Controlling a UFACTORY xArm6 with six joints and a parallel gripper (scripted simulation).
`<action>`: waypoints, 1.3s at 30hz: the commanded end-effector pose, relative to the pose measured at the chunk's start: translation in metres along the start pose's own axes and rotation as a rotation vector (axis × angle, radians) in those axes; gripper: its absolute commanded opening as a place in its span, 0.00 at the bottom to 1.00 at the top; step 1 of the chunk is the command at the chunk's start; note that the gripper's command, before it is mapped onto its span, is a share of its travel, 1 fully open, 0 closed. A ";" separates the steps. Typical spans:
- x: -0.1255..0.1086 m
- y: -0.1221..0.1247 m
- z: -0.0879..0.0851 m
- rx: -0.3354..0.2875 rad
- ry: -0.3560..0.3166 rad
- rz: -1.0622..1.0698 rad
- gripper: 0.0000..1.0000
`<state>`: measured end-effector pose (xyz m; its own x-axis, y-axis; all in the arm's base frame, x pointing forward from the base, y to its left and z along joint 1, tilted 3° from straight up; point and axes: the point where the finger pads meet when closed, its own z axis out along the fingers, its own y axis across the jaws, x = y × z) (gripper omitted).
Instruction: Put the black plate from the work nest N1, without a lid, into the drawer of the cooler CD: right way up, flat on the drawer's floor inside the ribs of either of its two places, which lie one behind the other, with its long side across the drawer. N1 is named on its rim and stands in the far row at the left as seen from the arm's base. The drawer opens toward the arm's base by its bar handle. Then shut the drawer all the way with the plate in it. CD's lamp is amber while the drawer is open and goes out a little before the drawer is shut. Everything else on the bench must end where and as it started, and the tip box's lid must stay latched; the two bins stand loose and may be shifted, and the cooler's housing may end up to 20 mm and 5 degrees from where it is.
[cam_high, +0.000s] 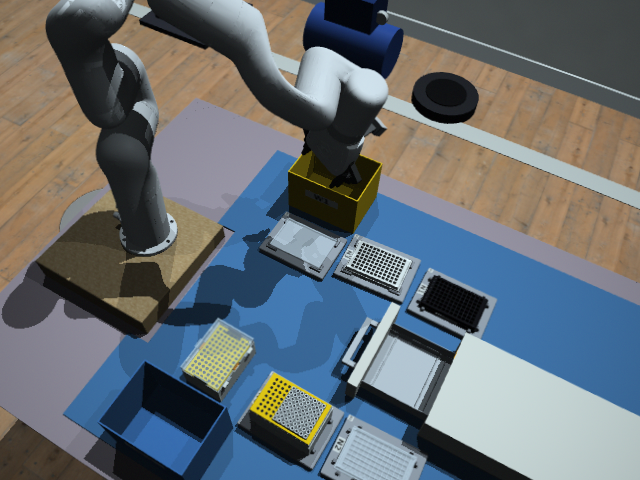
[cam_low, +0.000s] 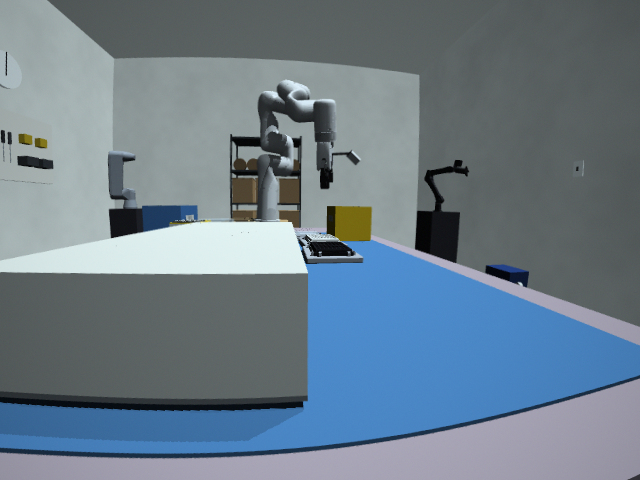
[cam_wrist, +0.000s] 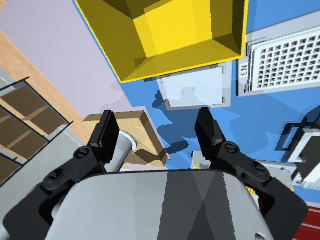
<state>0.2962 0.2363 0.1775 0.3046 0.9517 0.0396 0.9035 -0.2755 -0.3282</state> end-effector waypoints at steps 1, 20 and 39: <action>-0.005 0.013 -0.008 -0.023 0.012 0.074 1.00; -0.048 0.073 -0.042 -0.116 0.068 0.438 1.00; -0.099 0.121 -0.073 -0.193 0.127 0.772 1.00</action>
<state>0.3913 0.1081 0.2001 0.8633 0.5040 -0.0253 0.4951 -0.8556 -0.1511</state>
